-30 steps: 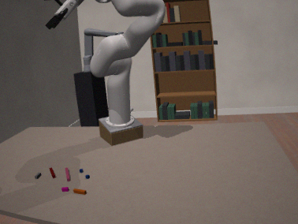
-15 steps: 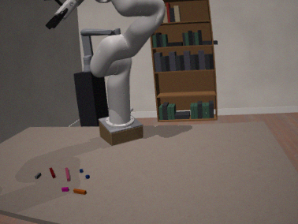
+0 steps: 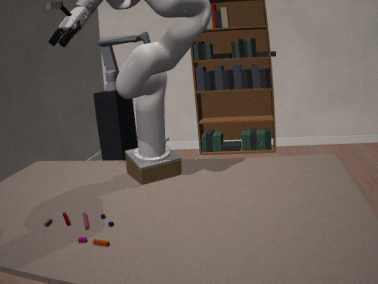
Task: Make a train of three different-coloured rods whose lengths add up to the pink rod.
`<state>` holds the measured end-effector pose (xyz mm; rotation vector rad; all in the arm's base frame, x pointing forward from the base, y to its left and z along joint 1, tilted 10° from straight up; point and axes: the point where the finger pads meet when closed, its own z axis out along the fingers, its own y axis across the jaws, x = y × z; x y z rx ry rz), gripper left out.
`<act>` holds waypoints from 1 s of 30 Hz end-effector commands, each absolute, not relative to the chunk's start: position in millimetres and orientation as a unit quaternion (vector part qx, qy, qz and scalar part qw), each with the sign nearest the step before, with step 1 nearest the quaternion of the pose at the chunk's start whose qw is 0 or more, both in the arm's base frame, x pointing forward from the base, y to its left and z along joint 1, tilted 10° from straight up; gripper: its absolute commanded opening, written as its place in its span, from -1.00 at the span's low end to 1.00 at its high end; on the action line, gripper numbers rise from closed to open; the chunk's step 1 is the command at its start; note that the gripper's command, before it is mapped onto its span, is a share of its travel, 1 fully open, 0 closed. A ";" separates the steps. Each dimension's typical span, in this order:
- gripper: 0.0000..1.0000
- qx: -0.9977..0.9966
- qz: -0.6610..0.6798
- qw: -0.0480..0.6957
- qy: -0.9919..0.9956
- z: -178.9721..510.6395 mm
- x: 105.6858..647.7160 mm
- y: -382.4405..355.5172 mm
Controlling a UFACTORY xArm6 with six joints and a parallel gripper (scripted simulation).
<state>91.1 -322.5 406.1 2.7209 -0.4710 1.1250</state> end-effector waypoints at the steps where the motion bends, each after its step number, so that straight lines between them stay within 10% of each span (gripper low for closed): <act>1: 1.00 0.920 0.366 0.085 -0.110 395.8 103.6 -327.9; 30: 1.00 0.876 0.272 0.088 0.389 269.3 242.5 -295.7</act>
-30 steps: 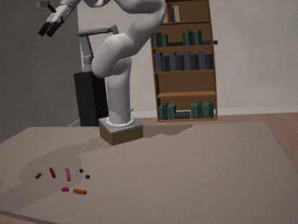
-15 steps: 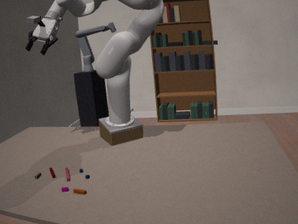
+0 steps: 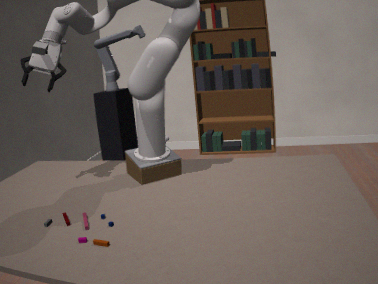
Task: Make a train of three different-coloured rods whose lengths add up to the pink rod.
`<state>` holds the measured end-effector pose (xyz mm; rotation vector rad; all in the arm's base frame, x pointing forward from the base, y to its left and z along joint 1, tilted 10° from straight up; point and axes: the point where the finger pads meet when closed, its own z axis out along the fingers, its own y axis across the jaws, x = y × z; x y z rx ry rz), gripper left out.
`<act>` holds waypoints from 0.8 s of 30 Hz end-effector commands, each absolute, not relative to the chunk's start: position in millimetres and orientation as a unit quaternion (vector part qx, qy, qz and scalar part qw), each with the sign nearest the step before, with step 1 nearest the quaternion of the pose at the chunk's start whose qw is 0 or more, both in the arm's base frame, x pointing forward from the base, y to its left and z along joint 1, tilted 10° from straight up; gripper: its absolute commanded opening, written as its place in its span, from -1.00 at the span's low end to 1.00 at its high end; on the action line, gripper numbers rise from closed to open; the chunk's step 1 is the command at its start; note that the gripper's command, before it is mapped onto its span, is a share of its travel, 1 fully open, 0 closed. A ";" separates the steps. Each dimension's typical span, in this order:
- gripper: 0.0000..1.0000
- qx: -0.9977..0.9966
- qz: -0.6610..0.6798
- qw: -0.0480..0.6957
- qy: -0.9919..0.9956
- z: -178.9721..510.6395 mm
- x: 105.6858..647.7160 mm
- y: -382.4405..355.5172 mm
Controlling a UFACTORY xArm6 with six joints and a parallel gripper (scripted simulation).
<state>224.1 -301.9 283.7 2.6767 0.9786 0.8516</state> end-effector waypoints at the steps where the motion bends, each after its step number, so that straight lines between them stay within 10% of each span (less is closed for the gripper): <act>1: 1.00 0.870 0.268 0.088 0.405 265.2 246.9 -292.8; 24: 1.00 0.660 0.195 0.082 0.721 182.7 323.7 -212.6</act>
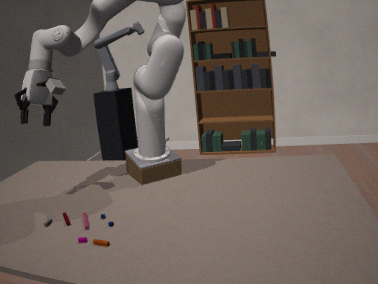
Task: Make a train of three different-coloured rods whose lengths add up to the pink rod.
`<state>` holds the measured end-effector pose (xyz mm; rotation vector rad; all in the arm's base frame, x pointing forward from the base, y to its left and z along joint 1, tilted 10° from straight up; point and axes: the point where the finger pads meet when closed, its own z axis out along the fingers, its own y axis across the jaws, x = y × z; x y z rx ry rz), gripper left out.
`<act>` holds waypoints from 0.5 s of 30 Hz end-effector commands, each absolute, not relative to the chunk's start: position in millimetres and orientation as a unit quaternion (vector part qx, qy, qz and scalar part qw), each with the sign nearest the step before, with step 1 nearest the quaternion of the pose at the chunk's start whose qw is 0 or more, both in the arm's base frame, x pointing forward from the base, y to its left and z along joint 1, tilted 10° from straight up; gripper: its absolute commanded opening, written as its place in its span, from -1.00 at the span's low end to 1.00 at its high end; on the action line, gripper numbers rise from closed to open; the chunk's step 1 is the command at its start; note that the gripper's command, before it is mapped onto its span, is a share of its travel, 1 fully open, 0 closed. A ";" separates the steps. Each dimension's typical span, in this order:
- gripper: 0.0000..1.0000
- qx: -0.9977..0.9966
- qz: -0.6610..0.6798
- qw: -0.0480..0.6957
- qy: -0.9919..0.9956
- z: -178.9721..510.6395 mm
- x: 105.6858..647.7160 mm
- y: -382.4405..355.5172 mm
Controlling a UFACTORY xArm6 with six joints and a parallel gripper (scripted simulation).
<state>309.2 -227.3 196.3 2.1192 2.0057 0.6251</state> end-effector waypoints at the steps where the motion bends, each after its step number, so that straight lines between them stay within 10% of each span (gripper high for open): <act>1: 1.00 0.651 0.193 0.082 0.730 180.2 325.6 -209.5; 15: 1.00 0.481 0.155 0.077 0.860 139.7 351.4 -153.5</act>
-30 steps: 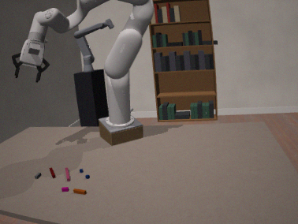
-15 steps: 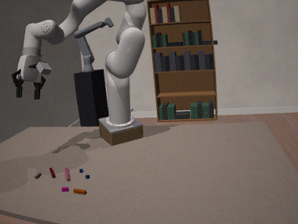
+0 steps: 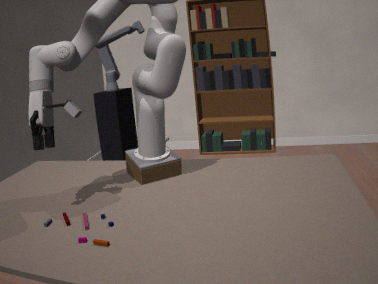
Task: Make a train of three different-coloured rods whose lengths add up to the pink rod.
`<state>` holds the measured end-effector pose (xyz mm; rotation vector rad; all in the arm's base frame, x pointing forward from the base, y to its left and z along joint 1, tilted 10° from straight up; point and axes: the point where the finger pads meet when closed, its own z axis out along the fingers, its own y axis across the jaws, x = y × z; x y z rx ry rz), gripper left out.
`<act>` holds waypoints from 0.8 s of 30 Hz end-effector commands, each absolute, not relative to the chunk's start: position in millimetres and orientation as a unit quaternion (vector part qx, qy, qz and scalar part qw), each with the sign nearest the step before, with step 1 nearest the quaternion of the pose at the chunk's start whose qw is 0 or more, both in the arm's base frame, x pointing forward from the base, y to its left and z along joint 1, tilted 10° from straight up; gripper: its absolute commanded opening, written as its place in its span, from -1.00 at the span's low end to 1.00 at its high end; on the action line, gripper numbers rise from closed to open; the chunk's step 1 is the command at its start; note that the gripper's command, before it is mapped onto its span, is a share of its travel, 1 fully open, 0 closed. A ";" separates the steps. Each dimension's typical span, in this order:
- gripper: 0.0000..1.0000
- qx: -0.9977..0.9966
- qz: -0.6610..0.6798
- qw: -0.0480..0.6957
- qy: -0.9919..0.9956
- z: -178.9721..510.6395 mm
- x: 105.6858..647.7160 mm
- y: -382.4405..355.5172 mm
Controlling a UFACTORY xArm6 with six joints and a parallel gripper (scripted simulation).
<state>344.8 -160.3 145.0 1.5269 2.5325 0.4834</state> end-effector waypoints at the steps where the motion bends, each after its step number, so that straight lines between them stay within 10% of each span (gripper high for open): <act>1: 1.00 0.437 0.147 0.076 0.884 130.8 355.7 -139.7; 24: 1.00 0.067 0.087 0.066 0.992 69.1 365.7 -32.4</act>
